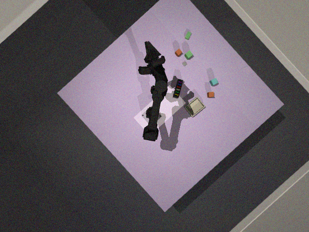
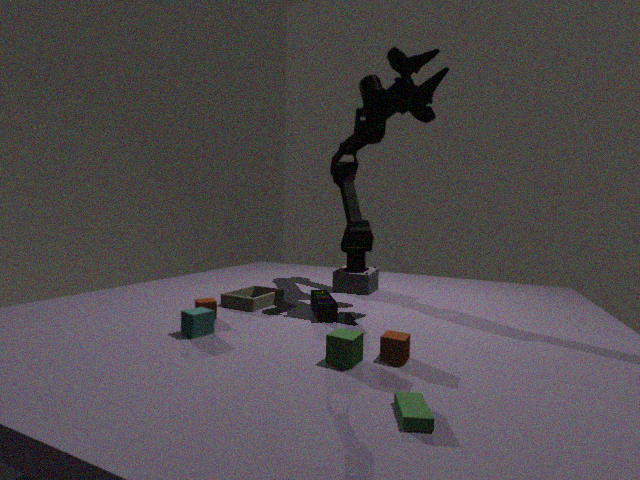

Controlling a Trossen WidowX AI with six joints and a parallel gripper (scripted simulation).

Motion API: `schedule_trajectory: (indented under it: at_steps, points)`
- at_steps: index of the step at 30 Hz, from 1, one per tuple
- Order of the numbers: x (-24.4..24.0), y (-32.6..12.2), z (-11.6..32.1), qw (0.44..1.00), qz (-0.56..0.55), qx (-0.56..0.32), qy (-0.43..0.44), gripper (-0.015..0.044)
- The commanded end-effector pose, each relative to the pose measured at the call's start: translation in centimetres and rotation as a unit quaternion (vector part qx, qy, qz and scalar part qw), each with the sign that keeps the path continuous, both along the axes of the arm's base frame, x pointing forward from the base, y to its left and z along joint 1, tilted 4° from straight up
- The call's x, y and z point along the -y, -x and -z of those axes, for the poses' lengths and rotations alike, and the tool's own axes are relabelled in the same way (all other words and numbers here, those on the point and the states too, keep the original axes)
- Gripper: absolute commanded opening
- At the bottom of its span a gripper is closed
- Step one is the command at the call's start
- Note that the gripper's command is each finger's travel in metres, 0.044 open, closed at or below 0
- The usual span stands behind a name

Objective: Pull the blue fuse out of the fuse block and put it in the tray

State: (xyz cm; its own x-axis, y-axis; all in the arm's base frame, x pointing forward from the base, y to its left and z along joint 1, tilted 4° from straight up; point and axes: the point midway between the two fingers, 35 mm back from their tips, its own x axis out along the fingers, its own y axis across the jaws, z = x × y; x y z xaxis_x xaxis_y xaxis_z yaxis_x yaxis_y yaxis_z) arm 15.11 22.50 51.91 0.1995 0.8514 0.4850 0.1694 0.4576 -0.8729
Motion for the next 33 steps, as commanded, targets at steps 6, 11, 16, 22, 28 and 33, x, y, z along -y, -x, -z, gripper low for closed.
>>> schedule_trajectory:
  at_steps: [6, 11, 16, 22, 28, 33]
  points:
    - [-1.2, -6.4, 4.5, 0.974, 0.007, -0.225, 0.017, 0.0074]
    - [-0.9, -12.6, 10.5, 0.888, 0.042, -0.458, -0.003, 0.0074]
    - [1.2, -17.6, 17.2, 0.755, 0.104, -0.645, -0.061, 0.0074]
    - [4.7, -21.0, 25.3, 0.542, 0.183, -0.803, -0.164, 0.0074]
    - [9.4, -21.6, 33.8, 0.270, 0.276, -0.871, -0.302, 0.0074]
    - [13.9, -19.7, 40.0, 0.030, 0.362, -0.827, -0.430, 0.0074]
